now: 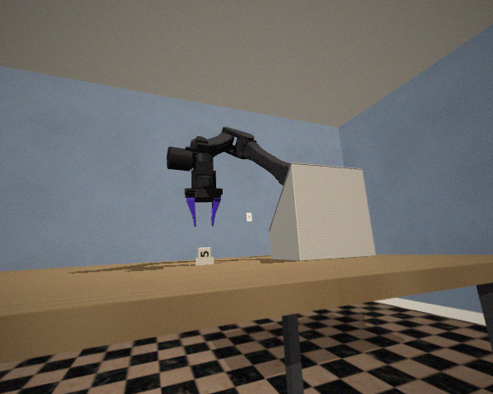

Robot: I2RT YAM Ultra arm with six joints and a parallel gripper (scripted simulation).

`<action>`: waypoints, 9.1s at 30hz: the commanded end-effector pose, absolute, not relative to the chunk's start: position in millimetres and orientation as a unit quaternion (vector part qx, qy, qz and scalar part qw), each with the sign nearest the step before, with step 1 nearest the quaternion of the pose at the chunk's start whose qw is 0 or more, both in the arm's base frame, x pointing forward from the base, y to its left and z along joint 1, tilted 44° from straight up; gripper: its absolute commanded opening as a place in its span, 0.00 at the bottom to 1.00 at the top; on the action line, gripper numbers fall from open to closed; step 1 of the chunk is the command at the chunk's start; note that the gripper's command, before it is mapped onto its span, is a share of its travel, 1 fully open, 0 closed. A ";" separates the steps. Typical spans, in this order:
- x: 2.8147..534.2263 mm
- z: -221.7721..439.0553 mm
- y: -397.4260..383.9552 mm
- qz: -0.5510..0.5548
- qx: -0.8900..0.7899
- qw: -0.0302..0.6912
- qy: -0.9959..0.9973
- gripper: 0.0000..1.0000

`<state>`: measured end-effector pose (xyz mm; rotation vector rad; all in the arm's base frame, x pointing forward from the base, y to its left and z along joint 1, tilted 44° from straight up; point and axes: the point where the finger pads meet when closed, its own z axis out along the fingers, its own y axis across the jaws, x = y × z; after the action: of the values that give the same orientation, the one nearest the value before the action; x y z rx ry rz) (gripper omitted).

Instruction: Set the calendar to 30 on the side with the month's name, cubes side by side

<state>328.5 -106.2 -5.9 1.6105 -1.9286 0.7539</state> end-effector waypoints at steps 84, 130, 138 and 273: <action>329.7 -39.8 -140.1 0.281 0.596 0.252 -0.709 0.47; 328.9 -61.1 -161.0 0.281 0.596 0.253 -0.709 0.47; 328.9 -61.1 -161.0 0.281 0.596 0.253 -0.709 0.47; 340.0 -8.2 -73.5 0.317 0.472 0.201 -0.798 0.27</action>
<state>335.4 -87.6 -3.7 1.4496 -2.0784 0.8229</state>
